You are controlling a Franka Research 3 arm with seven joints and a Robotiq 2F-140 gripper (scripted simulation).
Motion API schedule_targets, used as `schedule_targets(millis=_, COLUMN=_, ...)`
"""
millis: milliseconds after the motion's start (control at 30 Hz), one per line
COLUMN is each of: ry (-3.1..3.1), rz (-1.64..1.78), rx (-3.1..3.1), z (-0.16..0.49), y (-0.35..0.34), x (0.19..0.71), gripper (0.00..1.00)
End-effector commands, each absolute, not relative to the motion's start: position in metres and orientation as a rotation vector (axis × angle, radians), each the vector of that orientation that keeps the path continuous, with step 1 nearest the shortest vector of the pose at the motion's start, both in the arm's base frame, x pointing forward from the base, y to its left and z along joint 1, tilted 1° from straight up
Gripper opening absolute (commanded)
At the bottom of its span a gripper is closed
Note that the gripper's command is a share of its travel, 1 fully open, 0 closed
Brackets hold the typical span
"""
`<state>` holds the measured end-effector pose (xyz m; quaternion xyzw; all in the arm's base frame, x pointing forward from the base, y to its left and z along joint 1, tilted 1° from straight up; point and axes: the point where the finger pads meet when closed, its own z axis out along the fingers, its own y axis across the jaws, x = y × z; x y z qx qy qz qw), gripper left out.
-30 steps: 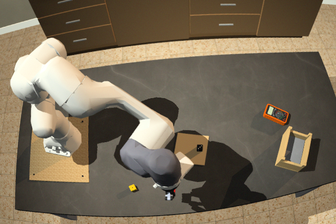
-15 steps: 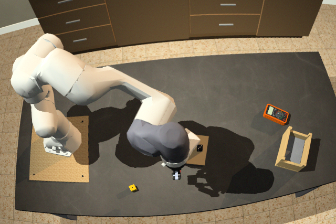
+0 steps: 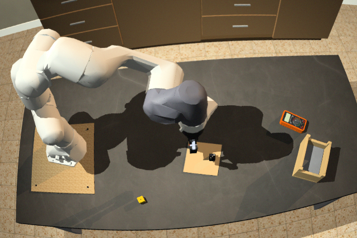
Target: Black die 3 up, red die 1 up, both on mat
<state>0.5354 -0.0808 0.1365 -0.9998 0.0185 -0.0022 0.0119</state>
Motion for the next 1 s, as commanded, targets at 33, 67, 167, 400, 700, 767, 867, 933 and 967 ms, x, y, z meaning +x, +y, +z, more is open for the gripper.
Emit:
schedule_targets(millis=33, ry=0.24, rz=-0.013, rx=-3.126, z=0.137, y=-0.084, x=0.536, gripper=0.21)
schedule_targets(millis=67, ry=0.24, rz=-0.013, rx=-3.126, z=0.137, y=-0.084, x=0.536, gripper=0.21)
schedule_targets(millis=167, ry=0.24, rz=-0.013, rx=-3.126, z=0.137, y=-0.084, x=0.536, gripper=0.21)
schedule_targets(millis=400, ry=0.24, rz=-0.013, rx=-3.126, z=0.135, y=-0.084, x=0.536, gripper=0.21)
schedule_targets(millis=700, ry=0.241, rz=-0.013, rx=-3.127, z=0.108, y=-0.084, x=0.537, gripper=0.21)
schedule_targets(millis=767, ry=0.241, rz=-0.013, rx=-3.127, z=0.098, y=-0.084, x=0.537, gripper=0.21)
schedule_targets(millis=867, ry=0.241, rz=-0.013, rx=-3.127, z=0.084, y=-0.084, x=0.537, gripper=0.21)
schedule_targets(millis=933, ry=0.241, rz=-0.013, rx=-3.127, z=0.084, y=-0.084, x=0.537, gripper=0.21)
schedule_targets(millis=967, ry=0.241, rz=-0.013, rx=-3.127, z=0.079, y=-0.084, x=0.538, gripper=0.21)
